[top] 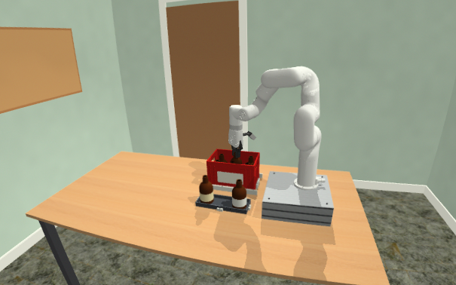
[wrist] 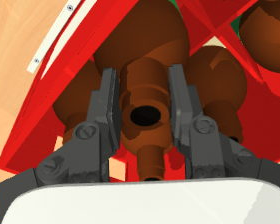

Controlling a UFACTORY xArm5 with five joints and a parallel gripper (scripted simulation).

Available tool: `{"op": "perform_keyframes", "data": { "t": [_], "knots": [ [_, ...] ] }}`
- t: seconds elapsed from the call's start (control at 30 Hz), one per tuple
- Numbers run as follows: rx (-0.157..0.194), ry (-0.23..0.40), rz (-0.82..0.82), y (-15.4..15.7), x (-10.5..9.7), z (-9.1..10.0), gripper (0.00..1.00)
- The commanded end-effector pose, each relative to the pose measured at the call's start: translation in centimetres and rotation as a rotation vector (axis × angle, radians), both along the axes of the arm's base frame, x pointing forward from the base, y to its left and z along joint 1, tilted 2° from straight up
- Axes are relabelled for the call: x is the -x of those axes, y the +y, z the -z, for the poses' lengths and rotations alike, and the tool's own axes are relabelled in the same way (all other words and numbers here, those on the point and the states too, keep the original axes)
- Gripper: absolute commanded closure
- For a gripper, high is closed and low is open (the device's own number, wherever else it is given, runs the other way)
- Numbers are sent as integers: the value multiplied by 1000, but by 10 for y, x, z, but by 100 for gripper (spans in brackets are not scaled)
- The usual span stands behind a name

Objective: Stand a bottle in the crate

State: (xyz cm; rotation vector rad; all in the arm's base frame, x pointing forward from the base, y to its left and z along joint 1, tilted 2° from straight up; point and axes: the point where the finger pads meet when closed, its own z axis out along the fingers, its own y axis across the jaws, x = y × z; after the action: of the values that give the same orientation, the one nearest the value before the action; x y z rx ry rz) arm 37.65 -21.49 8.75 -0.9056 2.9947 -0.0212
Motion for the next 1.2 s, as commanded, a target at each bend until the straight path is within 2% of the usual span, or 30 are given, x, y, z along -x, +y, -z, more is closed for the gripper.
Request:
{"op": "perform_keyframes", "data": {
  "t": [0.0,1.17],
  "knots": [
    [2,-3,0,-1,-1,0,100],
    [2,-3,0,-1,-1,13,100]
  ]
}}
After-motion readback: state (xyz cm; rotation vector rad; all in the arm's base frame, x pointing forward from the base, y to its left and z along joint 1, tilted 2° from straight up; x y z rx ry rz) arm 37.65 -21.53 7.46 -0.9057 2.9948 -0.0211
